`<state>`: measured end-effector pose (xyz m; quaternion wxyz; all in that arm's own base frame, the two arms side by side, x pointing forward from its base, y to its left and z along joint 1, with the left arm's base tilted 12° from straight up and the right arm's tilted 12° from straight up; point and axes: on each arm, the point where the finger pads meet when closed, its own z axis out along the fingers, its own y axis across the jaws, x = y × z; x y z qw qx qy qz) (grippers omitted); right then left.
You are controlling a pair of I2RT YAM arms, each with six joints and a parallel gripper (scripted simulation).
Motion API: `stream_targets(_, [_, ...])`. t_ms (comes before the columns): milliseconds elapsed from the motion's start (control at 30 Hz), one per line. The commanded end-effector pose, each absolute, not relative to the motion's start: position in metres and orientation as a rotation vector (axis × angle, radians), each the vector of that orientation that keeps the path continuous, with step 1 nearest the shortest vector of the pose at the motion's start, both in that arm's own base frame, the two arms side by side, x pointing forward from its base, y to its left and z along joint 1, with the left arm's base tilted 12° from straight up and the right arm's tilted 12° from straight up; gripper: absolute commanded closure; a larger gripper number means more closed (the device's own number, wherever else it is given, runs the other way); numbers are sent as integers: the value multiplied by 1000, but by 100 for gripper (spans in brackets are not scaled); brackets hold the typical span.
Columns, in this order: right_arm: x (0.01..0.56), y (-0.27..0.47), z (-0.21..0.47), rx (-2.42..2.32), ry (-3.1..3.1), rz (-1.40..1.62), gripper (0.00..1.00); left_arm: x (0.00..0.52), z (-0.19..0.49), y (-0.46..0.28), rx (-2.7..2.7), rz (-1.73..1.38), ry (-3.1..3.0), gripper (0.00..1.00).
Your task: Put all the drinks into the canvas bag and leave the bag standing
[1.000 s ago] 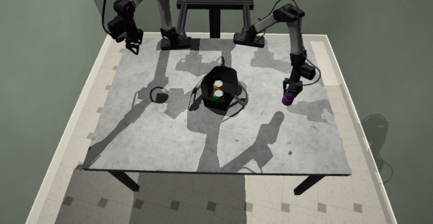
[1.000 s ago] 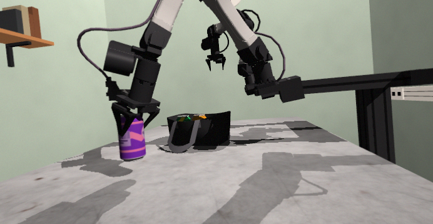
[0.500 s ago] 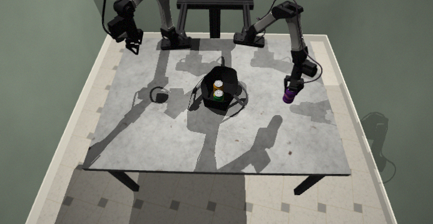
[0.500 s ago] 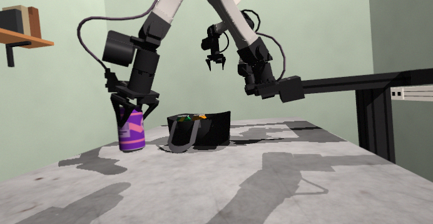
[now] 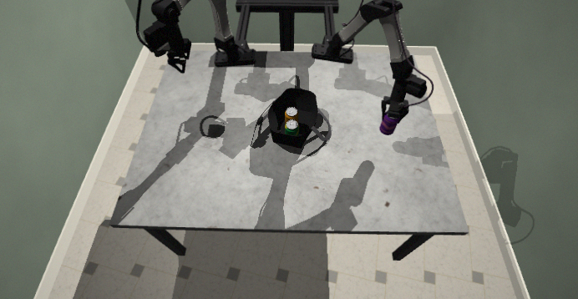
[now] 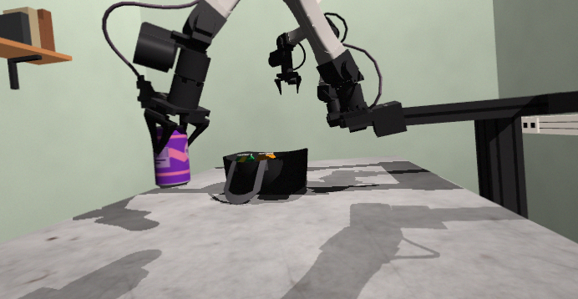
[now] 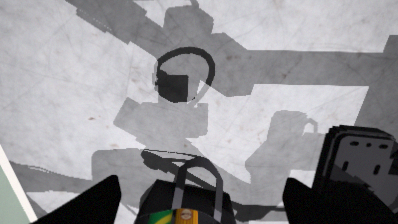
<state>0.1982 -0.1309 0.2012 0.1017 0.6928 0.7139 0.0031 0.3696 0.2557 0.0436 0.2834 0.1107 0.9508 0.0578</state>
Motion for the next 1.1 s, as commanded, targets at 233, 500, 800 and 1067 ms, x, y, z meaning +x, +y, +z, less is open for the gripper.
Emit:
stream_targets(233, [196, -131, 206, 2039, 2086, 1, 14, 381, 66, 255, 317, 199, 2462, 30])
stream_targets(500, [196, -131, 206, 2039, 2086, 1, 14, 381, 67, 256, 316, 203, 2460, 30])
stream_targets(800, [196, -131, 206, 2039, 2086, 1, 14, 376, 74, 252, 309, 169, 2486, 30])
stream_targets(1067, [196, -131, 206, 2039, 2086, 1, 14, 380, 97, 257, 316, 212, 2451, 30])
